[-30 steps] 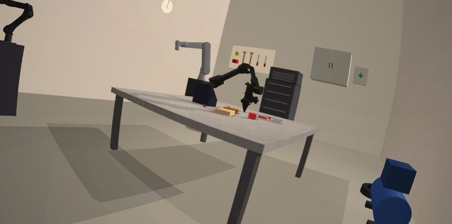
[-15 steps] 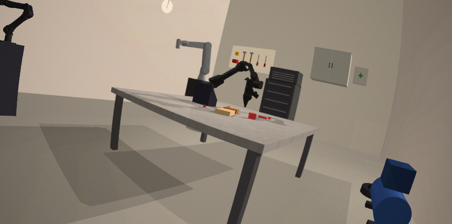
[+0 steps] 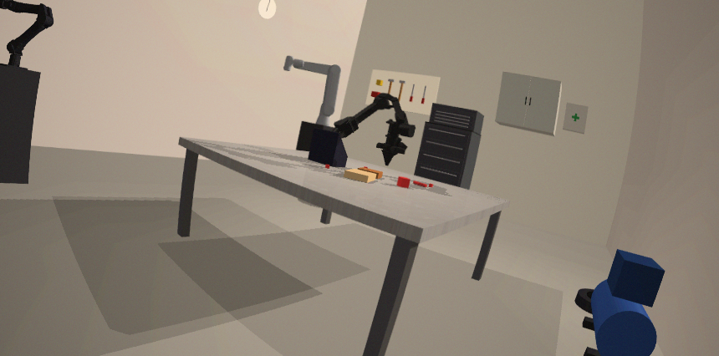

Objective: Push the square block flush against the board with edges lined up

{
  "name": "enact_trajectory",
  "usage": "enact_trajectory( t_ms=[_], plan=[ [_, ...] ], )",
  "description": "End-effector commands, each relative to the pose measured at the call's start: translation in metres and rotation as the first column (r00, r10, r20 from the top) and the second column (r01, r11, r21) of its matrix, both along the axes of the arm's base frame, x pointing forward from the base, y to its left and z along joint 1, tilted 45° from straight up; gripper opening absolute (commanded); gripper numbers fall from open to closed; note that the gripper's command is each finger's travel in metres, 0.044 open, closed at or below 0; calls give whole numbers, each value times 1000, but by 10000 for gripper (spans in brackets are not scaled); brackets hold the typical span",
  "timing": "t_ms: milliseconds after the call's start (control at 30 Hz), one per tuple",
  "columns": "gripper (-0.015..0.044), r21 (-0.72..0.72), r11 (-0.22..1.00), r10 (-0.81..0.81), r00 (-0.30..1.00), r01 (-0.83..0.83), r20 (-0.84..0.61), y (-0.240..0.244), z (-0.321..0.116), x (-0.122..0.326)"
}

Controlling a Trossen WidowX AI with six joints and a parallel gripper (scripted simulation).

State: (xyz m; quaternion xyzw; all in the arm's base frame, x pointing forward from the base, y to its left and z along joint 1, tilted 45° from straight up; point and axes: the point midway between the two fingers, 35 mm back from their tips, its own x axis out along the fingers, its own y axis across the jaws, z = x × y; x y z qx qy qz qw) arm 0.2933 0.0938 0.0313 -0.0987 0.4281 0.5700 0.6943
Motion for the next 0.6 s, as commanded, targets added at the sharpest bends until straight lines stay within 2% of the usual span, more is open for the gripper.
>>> enact_trajectory(
  t_ms=[0,267,567],
  plan=[
    [0,-3,996,94,991,-94,95,2,3,-11],
    [0,-35,959,281,918,-283,279,6,6,-34],
    [0,-111,875,464,755,-470,462,9,8,-61]
  ],
)
